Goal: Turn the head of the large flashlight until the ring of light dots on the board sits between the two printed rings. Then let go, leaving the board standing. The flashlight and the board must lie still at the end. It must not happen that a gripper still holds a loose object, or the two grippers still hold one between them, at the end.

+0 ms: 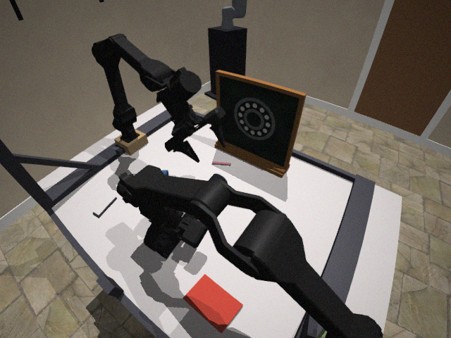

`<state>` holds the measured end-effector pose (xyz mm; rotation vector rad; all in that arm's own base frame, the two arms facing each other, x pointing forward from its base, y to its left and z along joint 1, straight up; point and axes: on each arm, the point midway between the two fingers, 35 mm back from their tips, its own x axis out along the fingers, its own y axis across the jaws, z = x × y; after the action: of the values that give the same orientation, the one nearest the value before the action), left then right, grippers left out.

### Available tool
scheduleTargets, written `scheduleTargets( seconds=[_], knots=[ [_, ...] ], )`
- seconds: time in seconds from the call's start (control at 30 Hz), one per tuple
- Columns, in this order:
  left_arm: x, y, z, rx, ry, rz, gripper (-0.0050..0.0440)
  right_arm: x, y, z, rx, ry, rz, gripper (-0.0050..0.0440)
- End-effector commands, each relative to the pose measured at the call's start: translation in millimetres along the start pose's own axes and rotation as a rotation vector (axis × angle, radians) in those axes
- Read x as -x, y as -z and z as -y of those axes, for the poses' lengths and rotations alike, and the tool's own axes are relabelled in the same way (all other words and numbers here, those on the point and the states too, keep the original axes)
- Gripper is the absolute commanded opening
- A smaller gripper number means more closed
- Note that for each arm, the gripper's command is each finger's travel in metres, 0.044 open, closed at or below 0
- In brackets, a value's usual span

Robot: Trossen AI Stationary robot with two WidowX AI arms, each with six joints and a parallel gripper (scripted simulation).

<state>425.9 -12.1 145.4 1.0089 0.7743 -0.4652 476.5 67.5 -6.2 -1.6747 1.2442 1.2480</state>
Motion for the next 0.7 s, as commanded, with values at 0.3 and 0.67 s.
scheduleTargets(
  seconds=[0.3,0.67],
  knots=[
    [80,-11,-32,0.395,-0.272,0.233,0.044,14,5,7,-0.015,0.042,-0.004,0.013],
    [141,-12,-41,0.683,-0.414,0.474,0.044,14,5,7,-0.015,0.042,-0.004,0.013]
  ],
)
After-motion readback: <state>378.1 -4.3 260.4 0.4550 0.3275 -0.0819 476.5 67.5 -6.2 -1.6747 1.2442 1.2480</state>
